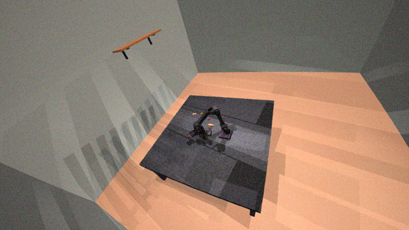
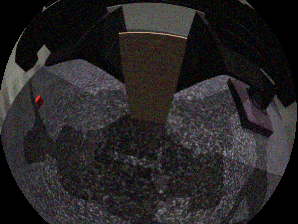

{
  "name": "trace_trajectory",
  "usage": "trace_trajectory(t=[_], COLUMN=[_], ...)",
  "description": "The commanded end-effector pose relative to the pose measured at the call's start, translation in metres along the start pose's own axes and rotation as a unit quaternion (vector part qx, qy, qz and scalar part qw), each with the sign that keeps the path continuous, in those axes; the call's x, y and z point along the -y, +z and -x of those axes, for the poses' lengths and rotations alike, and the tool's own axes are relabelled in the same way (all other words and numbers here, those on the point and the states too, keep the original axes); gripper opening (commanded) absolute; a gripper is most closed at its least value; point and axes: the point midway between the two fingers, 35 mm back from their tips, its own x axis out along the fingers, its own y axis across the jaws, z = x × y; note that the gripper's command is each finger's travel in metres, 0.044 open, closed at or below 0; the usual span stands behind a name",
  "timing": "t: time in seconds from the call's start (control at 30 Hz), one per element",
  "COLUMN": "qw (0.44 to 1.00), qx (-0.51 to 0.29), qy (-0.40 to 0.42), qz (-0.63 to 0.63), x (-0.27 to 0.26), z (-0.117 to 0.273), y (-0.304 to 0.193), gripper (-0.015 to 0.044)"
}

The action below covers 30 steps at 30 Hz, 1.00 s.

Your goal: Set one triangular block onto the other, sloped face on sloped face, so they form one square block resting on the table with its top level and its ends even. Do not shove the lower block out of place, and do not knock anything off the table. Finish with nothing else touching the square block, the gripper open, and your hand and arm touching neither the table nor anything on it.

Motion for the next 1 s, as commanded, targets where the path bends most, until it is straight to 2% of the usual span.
trace_trajectory(t=[0.0, 0.5, 0.53, 0.97], qw=[0.999, 0.970, 0.979, 0.979], qx=[-0.051, -0.243, -0.206, -0.206], qy=[-0.003, -0.002, 0.002, 0.002], qz=[-0.002, -0.002, -0.001, -0.001], x=[0.002, 0.001, 0.000, 0.000], z=[0.004, 0.009, 0.008, 0.008], y=[0.007, 0.033, 0.027, 0.027], gripper=[0.0000, 0.0000, 0.0026, 0.0368])
